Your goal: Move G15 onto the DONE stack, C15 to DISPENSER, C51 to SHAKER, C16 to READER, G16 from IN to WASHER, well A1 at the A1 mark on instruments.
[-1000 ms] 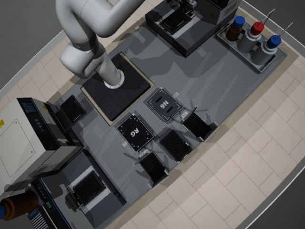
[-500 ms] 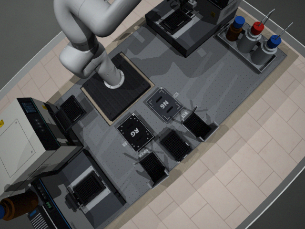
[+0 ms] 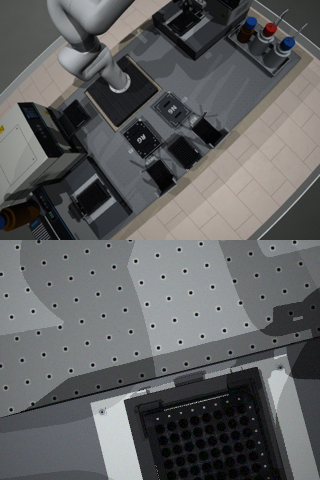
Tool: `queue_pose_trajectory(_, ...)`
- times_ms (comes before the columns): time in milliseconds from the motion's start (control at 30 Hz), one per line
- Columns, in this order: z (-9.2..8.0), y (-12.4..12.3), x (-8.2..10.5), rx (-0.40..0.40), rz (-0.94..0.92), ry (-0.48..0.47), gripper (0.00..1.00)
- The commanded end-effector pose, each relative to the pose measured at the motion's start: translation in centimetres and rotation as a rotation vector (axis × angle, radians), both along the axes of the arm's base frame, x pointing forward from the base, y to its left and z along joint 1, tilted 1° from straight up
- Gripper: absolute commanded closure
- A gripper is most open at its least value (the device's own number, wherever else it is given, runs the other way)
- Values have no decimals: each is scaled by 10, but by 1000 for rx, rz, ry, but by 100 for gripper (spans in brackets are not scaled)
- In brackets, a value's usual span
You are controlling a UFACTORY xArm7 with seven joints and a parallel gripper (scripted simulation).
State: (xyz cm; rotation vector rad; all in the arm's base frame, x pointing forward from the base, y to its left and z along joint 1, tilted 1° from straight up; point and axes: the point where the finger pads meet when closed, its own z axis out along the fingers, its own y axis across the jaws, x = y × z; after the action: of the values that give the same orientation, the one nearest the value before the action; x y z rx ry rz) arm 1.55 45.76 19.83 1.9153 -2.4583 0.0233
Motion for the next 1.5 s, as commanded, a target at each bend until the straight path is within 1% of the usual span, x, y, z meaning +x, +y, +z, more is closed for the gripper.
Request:
queue_pose_trajectory(0, 3, -14, 1, 33, -163, 0, 0)
queue_pose_trajectory(67, 3, -20, 1, 32, -243, -1, 0)
queue_pose_trajectory(167, 3, -24, 1, 32, -244, -1, 0)
queue_pose_trajectory(367, 3, -44, 2, 29, -484, -3, 0)
queue_pose_trajectory(467, 3, -48, 2, 29, -486, -3, 0)
queue_pose_trajectory(633, 3, -64, 3, 26, -686, -5, 0)
queue_pose_trajectory(700, 3, -64, 3, 26, -686, -5, 0)
queue_pose_trajectory(733, 3, -68, 3, 26, -726, -5, 0)
queue_pose_trajectory(800, 3, -71, 3, 25, -728, -5, 0)
queue_pose_trajectory(1000, 3, -91, 4, 22, -968, -8, 0)
queue_pose_trajectory(1100, 3, -95, 4, 22, -969, -8, 0)
queue_pose_trajectory(1200, 3, -105, 5, 19, -1089, -9, 0)
queue_pose_trajectory(1267, 3, -105, 5, 19, -1089, -9, 0)
queue_pose_trajectory(1367, 3, -115, 5, 17, -1209, -10, 0)
queue_pose_trajectory(1433, 3, -119, 5, 17, -1211, -10, 0)
queue_pose_trajectory(1467, 3, -122, 5, 16, -1251, -11, 0)
